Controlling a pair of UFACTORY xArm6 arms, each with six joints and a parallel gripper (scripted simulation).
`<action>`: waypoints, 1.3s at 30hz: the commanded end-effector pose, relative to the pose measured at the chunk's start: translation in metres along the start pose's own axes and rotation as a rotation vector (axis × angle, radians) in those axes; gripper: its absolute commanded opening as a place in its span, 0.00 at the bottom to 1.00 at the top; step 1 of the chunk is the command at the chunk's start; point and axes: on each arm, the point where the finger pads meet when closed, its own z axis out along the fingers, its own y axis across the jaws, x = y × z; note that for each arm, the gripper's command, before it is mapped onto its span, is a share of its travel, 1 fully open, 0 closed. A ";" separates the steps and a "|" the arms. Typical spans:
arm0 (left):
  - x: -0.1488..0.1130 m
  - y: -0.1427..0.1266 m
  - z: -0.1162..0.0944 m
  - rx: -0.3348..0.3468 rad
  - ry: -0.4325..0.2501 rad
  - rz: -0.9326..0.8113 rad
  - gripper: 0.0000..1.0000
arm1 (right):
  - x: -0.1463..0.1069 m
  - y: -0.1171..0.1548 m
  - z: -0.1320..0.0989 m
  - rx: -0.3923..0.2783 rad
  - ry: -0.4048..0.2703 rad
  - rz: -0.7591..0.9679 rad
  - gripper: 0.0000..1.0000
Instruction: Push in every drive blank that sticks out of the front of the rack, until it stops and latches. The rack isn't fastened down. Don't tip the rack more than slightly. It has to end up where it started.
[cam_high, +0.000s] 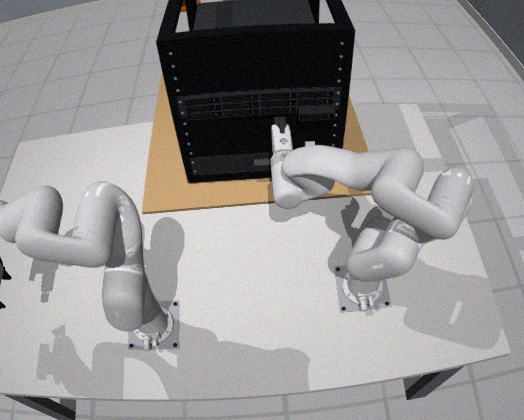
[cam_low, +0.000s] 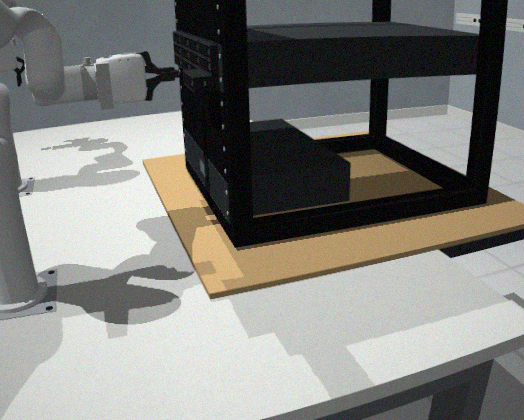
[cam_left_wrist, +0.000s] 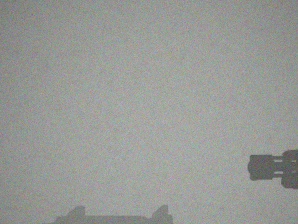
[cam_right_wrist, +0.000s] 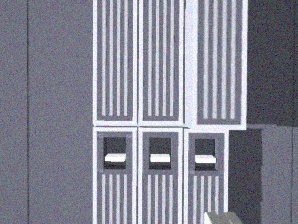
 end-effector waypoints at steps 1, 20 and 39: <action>0.001 0.000 -0.002 0.000 0.005 0.000 1.00 | 0.000 -0.003 -0.012 0.003 0.003 0.003 0.00; 0.001 0.000 -0.002 0.000 0.005 0.000 1.00 | 0.000 -0.003 -0.012 0.003 0.003 0.003 0.00; 0.001 0.000 -0.002 0.000 0.005 0.000 1.00 | 0.012 -0.009 -0.012 0.003 0.003 0.003 0.00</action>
